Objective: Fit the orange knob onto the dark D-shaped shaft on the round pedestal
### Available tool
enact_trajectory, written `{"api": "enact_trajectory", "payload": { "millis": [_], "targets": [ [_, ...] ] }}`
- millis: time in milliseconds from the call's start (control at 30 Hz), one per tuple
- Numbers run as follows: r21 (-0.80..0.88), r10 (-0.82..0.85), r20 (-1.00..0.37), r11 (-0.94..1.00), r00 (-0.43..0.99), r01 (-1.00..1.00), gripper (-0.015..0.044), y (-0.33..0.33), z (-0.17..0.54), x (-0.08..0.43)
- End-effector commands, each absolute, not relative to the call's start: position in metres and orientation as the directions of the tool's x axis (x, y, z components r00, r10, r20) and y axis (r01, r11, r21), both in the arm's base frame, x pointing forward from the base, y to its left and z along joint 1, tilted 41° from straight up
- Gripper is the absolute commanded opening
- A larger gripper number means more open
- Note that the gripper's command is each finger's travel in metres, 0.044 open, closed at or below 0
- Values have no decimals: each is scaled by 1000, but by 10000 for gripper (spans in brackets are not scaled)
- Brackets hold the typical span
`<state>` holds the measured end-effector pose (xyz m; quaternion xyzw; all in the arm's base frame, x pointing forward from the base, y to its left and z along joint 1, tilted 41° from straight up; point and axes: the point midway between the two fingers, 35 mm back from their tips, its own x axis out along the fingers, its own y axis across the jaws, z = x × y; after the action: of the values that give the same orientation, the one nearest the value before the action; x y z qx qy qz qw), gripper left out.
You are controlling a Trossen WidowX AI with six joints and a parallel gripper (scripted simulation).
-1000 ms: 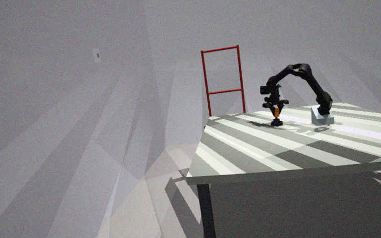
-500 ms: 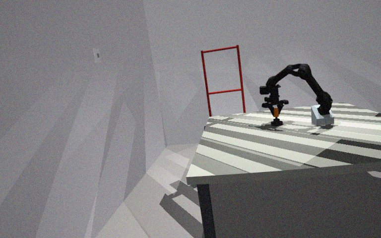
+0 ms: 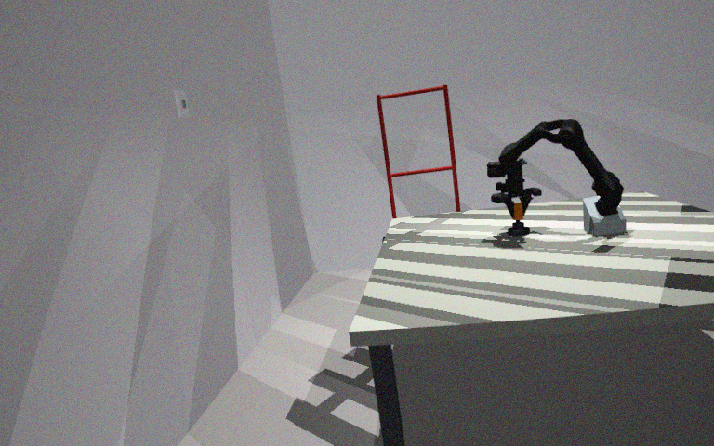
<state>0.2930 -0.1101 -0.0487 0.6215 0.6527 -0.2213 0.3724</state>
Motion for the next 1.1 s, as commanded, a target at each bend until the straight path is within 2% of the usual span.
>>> {"api": "enact_trajectory", "payload": {
  "millis": [0,267,500,1067],
  "targets": [
    [176,646,-761,126,54,976,0,-110,-49,294],
    [170,646,-761,119,54,978,0,-113,-45,295],
    [42,646,-761,-34,54,999,0,-114,-47,295],
    [42,647,-761,-34,54,999,0,-110,-49,294]
  ]
}}
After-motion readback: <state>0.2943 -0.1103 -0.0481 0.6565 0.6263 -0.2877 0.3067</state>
